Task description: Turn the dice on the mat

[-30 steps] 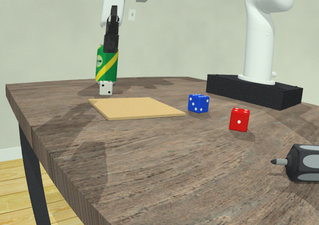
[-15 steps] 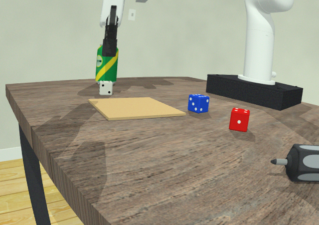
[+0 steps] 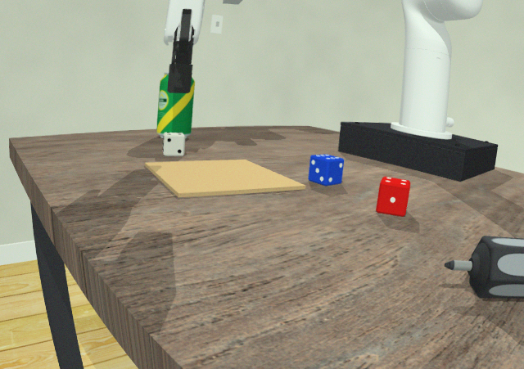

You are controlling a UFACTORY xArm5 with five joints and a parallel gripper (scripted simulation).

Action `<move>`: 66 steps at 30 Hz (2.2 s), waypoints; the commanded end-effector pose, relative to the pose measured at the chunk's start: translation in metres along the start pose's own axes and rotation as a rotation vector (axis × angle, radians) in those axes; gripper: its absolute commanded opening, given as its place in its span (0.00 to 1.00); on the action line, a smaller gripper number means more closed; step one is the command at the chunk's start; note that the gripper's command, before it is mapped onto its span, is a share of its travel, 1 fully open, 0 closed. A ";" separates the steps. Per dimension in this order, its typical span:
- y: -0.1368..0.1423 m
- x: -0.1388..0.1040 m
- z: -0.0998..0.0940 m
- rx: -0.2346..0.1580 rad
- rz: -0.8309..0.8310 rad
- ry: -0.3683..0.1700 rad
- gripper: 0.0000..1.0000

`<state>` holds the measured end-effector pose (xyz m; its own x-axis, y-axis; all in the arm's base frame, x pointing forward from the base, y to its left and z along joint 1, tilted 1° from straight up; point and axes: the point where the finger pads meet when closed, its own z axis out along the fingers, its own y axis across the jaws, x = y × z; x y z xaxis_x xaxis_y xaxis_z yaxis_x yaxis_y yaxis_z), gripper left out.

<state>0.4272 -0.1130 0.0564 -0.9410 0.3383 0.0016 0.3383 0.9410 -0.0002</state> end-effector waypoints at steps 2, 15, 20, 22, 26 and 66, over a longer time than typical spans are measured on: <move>0.000 -0.001 -0.001 0.000 0.000 -0.004 0.47; 0.000 -0.001 0.000 0.000 0.000 -0.004 0.47; 0.000 -0.001 0.004 0.000 0.000 -0.004 0.47; 0.000 -0.001 0.006 0.000 0.000 -0.004 0.47; 0.000 -0.001 0.008 0.000 0.000 -0.004 0.47; 0.001 -0.002 0.052 0.000 0.000 -0.004 0.47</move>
<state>0.4281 -0.1120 0.0037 -0.9410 0.3385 0.0007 0.3385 0.9410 -0.0001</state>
